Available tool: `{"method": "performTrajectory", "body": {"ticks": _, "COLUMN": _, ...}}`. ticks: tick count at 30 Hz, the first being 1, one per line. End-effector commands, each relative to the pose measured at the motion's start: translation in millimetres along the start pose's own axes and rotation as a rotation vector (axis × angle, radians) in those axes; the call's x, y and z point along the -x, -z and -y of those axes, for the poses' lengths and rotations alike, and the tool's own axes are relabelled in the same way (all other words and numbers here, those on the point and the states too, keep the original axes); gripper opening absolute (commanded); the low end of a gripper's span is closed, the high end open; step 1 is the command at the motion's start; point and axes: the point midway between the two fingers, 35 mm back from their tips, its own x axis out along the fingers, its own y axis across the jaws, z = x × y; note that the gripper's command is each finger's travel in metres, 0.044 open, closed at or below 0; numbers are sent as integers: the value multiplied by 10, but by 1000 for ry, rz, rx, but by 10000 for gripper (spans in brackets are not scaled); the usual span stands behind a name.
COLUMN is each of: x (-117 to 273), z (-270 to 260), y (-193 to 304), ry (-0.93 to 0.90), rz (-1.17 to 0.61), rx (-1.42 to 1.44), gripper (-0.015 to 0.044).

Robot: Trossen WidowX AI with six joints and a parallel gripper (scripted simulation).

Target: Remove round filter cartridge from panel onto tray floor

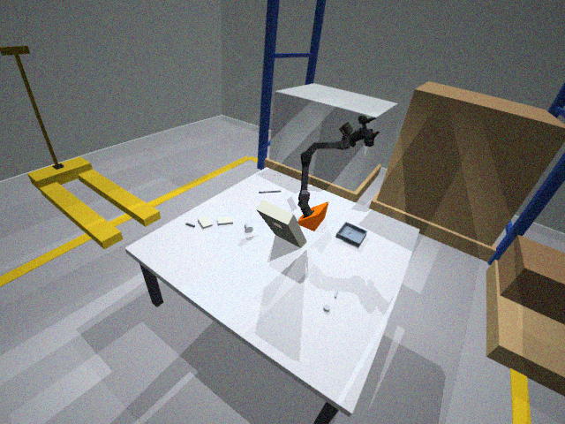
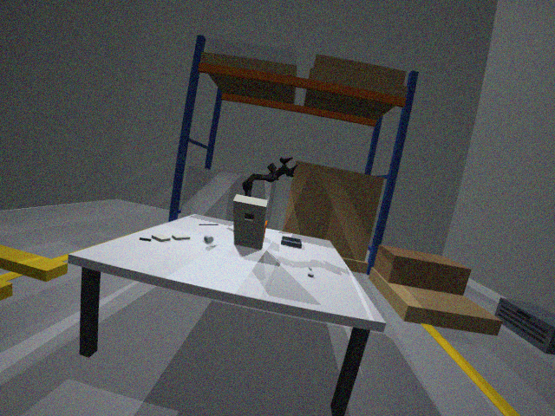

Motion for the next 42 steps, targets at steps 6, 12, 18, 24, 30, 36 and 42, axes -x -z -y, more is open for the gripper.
{"method": "performTrajectory", "body": {"ticks": 6, "x": -357, "z": -477, "y": 579, "ry": -142, "rz": -100, "rx": -88, "gripper": 242}}
{"method": "performTrajectory", "body": {"ticks": 12, "x": -600, "z": -1124, "y": 1416, "ry": -310, "rz": -271, "rx": -214, "gripper": 107}}
{"method": "performTrajectory", "body": {"ticks": 18, "x": -570, "z": -1760, "y": 2297, "ry": -453, "rz": -487, "rx": -349, "gripper": 107}}
{"method": "performTrajectory", "body": {"ticks": 24, "x": -263, "z": -2347, "y": 3161, "ry": -560, "rz": -746, "rx": -482, "gripper": 107}}
{"method": "performTrajectory", "body": {"ticks": 30, "x": 295, "z": -2834, "y": 3931, "ry": -624, "rz": -1039, "rx": -602, "gripper": 107}}
{"method": "performTrajectory", "body": {"ticks": 36, "x": 1046, "z": -3187, "y": 4543, "ry": -638, "rz": -1354, "rx": -696, "gripper": 107}}
{"method": "performTrajectory", "body": {"ticks": 42, "x": 1917, "z": -3387, "y": 4958, "ry": -601, "rz": -1680, "rx": -755, "gripper": 107}}
